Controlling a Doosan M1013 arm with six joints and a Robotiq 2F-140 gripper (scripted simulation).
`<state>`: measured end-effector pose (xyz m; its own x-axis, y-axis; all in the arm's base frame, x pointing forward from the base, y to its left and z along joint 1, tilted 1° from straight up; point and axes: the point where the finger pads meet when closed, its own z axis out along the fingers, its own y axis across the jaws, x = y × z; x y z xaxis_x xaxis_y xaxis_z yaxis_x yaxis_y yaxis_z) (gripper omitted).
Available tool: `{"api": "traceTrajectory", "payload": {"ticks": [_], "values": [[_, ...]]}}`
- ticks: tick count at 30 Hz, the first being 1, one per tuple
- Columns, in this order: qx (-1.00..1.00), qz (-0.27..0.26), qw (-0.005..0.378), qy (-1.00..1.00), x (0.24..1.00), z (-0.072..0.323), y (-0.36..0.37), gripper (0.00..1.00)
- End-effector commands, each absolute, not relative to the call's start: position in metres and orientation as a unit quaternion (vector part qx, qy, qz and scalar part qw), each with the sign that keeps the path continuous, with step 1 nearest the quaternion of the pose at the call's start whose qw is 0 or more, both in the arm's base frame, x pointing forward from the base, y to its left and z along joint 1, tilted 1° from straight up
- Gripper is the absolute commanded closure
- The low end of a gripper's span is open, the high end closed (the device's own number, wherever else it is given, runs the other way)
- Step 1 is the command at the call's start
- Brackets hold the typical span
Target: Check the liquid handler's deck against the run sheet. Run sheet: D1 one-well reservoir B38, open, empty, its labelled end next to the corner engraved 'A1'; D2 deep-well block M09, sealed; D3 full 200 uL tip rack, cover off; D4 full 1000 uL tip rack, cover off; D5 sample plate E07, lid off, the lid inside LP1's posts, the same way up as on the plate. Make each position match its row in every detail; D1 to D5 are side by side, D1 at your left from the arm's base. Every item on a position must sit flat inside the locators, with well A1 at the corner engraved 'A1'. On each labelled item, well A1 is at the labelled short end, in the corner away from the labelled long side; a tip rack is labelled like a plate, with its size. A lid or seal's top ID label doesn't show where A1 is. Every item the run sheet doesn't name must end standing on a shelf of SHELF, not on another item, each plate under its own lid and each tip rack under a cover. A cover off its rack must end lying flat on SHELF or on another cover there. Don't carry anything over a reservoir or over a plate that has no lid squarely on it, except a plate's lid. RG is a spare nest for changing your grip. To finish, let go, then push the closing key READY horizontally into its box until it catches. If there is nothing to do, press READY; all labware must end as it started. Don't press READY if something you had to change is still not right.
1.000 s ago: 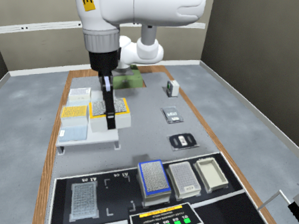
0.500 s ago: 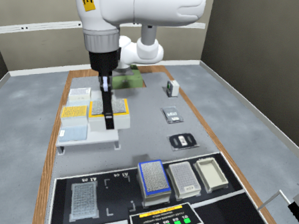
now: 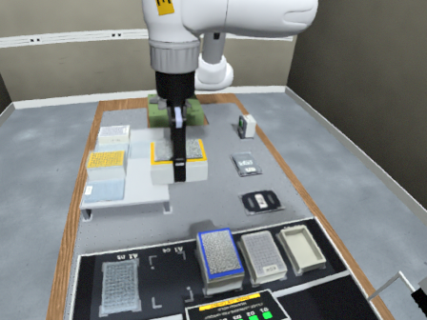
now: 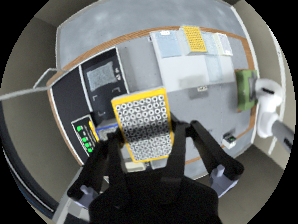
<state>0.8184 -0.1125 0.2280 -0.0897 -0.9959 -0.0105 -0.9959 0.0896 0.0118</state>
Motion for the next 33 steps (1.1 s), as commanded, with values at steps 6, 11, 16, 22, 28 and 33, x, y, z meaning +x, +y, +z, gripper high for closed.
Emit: {"api": "traceTrajectory", "payload": {"ticks": [6,11,16,22,28,33], "values": [[0.674,-0.005,-0.002,-0.738,0.819,0.229,-0.091,0.90],[0.674,-0.006,-0.002,-0.738,0.821,0.228,-0.066,0.90],[0.674,-0.006,-0.002,-0.738,0.821,0.228,-0.051,0.90],[0.675,-0.006,-0.002,-0.738,0.822,0.229,-0.050,0.90],[0.675,-0.006,-0.002,-0.737,0.796,0.229,-0.051,0.90],[0.676,-0.006,-0.002,-0.737,0.781,0.229,-0.051,0.90]]}}
